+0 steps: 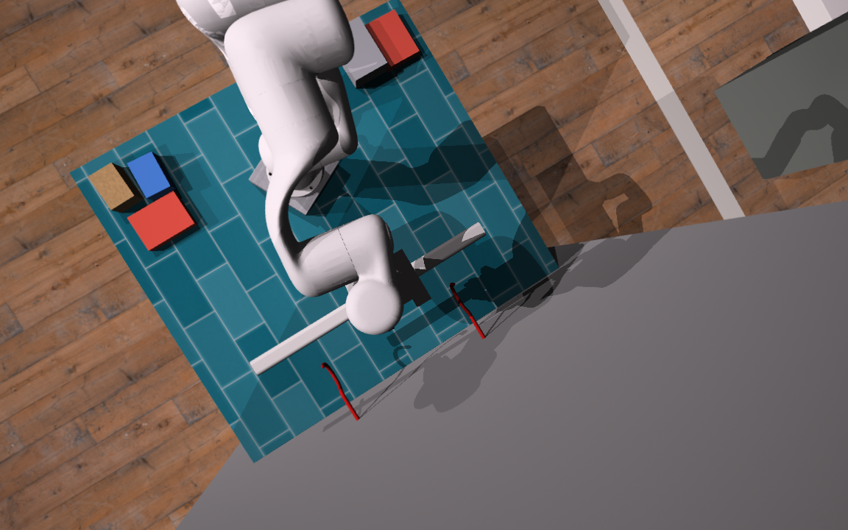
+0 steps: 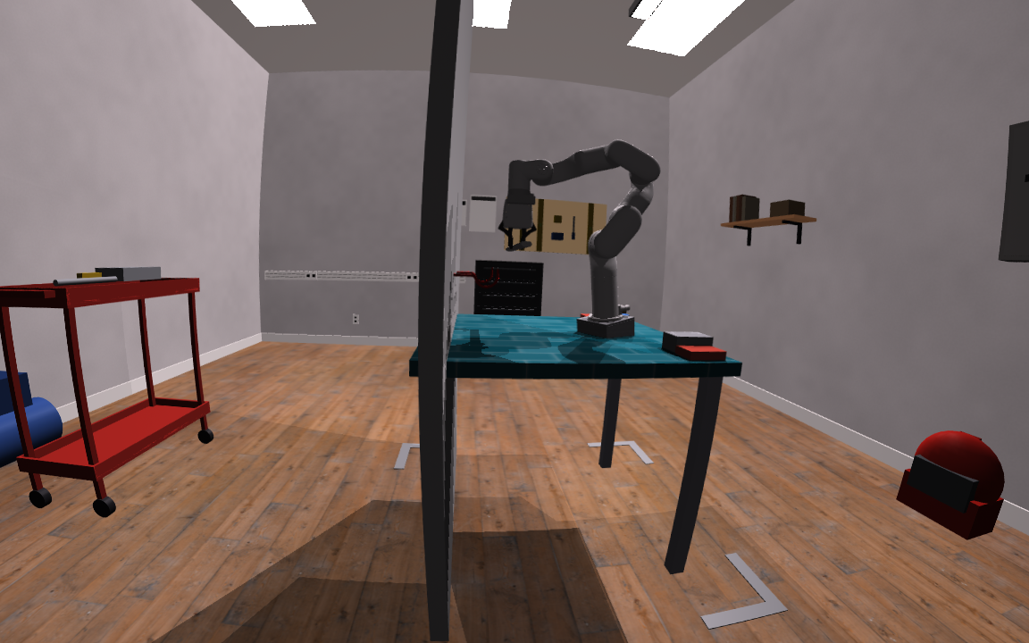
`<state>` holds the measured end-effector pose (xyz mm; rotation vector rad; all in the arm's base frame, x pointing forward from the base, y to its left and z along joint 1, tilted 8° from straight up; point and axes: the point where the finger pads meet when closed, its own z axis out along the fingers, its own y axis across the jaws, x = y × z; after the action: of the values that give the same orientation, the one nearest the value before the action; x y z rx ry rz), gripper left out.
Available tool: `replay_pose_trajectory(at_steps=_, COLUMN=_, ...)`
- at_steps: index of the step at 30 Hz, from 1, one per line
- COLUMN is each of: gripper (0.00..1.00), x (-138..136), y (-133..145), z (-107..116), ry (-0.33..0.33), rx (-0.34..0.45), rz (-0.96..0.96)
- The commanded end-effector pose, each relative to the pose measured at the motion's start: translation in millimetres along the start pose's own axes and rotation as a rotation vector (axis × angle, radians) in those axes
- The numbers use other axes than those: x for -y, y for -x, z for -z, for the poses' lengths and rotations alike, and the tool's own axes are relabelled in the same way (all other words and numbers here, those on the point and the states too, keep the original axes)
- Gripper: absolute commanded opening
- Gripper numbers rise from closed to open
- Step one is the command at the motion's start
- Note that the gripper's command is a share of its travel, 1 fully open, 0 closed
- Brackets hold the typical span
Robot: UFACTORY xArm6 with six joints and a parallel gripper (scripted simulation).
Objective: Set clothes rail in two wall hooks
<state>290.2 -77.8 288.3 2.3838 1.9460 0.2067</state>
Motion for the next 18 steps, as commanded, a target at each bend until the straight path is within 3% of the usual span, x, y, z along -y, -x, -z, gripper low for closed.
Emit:
replay_pose_trajectory(at_steps=1, gripper=0.00, x=-10.4, y=0.0, z=1.4, ry=0.004, rx=0.000, rz=0.000)
replay_pose_trajectory(at_steps=18, gripper=0.00, x=-40.4, y=0.0, z=1.5, ry=0.004, rx=0.000, rz=0.000)
